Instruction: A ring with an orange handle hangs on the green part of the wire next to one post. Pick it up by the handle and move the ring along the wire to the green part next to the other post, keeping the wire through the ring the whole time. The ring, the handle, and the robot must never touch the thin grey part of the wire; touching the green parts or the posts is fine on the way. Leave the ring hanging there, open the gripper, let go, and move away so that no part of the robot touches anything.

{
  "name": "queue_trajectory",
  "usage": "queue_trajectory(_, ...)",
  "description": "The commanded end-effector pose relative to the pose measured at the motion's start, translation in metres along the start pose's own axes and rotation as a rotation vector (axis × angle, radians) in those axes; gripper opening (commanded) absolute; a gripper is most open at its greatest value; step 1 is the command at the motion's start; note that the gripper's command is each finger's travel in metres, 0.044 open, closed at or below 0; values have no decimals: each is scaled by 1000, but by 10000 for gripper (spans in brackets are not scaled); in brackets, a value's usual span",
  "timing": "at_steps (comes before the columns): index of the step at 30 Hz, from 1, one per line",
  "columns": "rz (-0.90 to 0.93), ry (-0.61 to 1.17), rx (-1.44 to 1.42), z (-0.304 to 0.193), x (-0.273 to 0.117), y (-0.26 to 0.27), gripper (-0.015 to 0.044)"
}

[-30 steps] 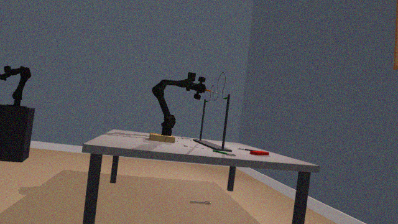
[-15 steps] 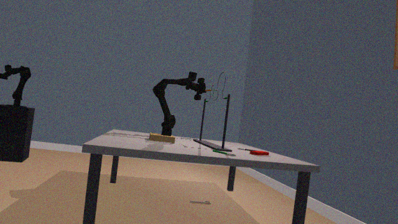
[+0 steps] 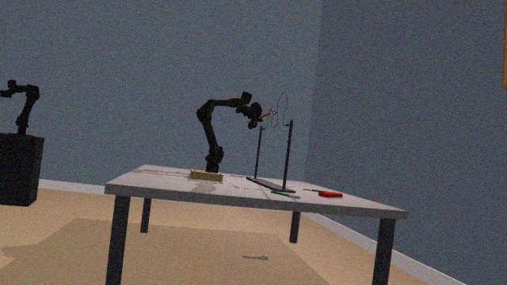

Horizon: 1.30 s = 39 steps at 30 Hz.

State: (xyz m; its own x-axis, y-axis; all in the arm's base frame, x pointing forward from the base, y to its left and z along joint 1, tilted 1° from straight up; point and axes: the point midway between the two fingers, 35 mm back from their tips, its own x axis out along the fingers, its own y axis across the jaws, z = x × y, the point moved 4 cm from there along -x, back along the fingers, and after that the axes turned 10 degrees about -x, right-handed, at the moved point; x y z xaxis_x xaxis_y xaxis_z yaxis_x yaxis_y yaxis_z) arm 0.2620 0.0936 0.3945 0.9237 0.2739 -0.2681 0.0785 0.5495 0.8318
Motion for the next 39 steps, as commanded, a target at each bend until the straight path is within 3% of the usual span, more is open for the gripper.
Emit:
queue_trajectory(1, -47, 0, -81, -1, 2, -4, -150)
queue_trajectory(39, -483, -21, -829, 6, -1, -45, -150)
